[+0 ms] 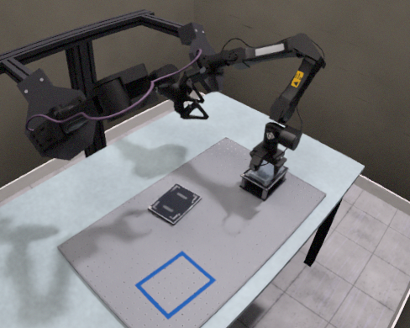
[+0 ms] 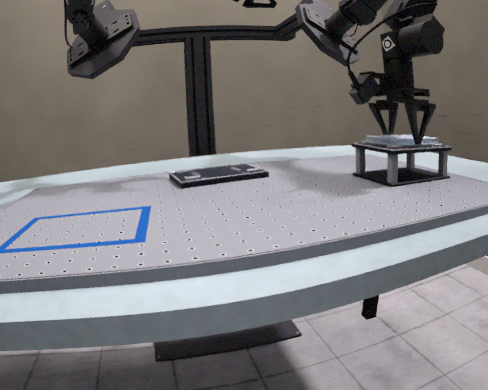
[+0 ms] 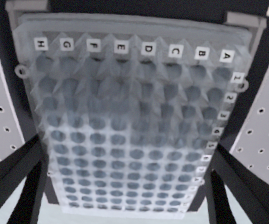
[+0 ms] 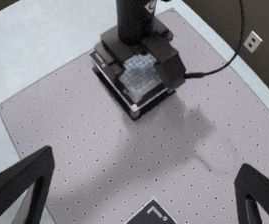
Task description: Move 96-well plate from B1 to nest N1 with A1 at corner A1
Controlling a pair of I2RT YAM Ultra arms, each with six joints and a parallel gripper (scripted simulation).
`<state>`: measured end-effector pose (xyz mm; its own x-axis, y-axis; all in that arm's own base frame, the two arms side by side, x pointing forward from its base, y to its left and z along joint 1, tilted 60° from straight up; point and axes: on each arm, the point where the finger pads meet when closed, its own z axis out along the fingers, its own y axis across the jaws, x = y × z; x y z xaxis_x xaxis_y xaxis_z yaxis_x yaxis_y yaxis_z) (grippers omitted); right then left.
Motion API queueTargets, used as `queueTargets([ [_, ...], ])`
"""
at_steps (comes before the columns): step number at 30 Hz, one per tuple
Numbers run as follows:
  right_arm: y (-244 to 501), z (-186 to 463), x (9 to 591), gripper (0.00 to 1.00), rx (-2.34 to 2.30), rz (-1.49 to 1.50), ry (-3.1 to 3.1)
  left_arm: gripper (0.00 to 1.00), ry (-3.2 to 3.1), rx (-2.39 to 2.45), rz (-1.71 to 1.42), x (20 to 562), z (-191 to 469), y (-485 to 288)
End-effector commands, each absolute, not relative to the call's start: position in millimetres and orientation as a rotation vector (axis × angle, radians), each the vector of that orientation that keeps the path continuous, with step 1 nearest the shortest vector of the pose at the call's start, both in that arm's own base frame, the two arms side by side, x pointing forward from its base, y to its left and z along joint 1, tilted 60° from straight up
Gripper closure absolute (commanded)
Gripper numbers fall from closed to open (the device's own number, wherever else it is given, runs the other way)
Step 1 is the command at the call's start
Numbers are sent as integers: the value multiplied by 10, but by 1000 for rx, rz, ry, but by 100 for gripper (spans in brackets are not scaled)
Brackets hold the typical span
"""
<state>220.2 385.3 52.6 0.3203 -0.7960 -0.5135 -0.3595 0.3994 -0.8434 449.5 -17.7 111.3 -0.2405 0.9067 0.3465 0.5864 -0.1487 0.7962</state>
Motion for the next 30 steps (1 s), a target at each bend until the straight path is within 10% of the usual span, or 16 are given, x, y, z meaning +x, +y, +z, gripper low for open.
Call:
queueTargets([
  [1, 3986, 631, 2133, 0, -1174, -357, 1253, 20, 1766, 1669, 1338, 4646, 1119, -193],
  [17, 3986, 631, 2133, 0, -1174, -357, 1253, 20, 1795, 1691, 1333, 4487, 1116, -189],
  [19, 3986, 631, 2133, 0, -1174, -357, 1253, 0, 1795, 1691, 1333, 4487, 1116, -189],
  [30, 3986, 631, 2133, 0, -1174, -357, 1253, 0, 1797, 1706, 1334, 4328, 1198, -255],
])
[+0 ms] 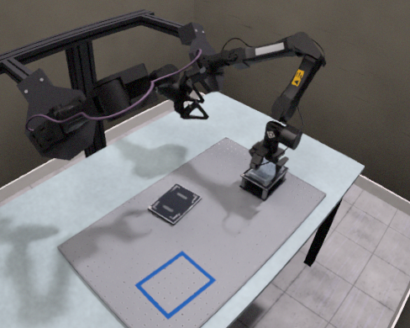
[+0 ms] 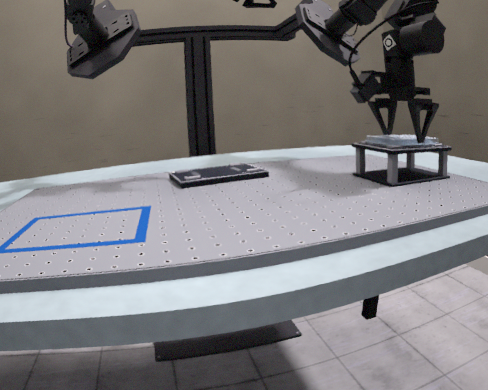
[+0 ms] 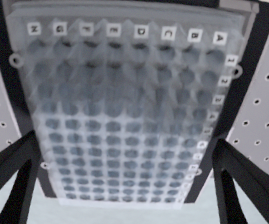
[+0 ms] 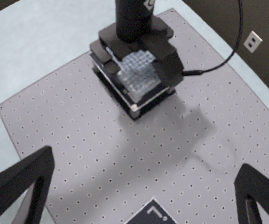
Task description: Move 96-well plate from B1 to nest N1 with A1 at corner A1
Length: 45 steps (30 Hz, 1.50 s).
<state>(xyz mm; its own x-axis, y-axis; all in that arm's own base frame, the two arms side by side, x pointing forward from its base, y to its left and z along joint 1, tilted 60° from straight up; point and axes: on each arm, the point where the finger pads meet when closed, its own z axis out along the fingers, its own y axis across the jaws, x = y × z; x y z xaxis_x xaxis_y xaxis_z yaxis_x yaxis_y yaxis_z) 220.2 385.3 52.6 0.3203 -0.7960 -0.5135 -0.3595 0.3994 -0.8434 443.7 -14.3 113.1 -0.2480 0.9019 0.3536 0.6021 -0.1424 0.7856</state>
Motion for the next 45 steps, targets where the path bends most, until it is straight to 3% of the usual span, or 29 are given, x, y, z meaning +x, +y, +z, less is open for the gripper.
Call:
queueTargets([
  [1, 3986, 631, 2133, 0, -1174, -357, 1253, 0, 1797, 1706, 1334, 4308, 1211, -264],
  [13, 3986, 631, 2133, 0, -1174, -357, 1253, 0, 1795, 1706, 1337, 3835, 1418, -456],
  [17, 3986, 631, 2133, 0, -1174, -357, 1253, 0, 1776, 1641, 1340, 3727, 1783, -618],
  [24, 3986, 631, 2133, 0, -1174, -357, 1253, 0, 1785, 1686, 1327, 3738, 1614, -607],
  [45, 3986, 631, 2133, 0, -1174, -357, 1253, 0, 1464, 1351, 704, 3740, 1730, -591],
])
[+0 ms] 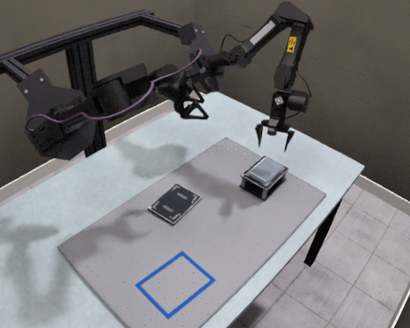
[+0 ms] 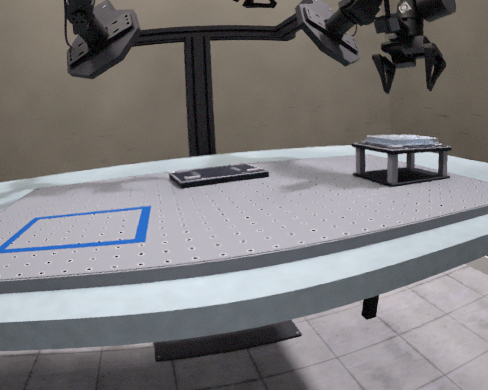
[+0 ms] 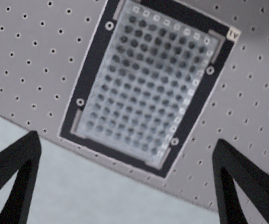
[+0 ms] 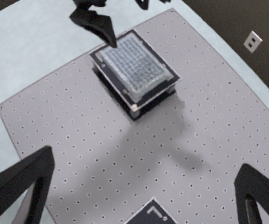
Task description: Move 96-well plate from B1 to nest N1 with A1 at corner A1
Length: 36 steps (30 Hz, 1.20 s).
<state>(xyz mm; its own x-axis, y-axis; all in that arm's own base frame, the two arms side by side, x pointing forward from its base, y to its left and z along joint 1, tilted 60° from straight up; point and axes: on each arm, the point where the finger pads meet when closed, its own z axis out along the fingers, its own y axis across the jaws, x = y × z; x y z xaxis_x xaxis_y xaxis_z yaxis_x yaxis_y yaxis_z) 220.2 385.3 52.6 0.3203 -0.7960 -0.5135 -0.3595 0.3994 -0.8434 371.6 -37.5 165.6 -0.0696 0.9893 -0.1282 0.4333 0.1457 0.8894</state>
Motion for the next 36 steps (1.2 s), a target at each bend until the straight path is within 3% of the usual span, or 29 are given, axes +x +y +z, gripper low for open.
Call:
queueTargets([
  [1, 3986, 631, 2133, 0, -1174, -357, 1253, 0, 1464, 1351, 704, 3740, 1730, -591],
  [36, 3986, 631, 2133, 0, -1174, -357, 1253, 0, 1470, 1263, 613, 3708, 1586, -329],
])
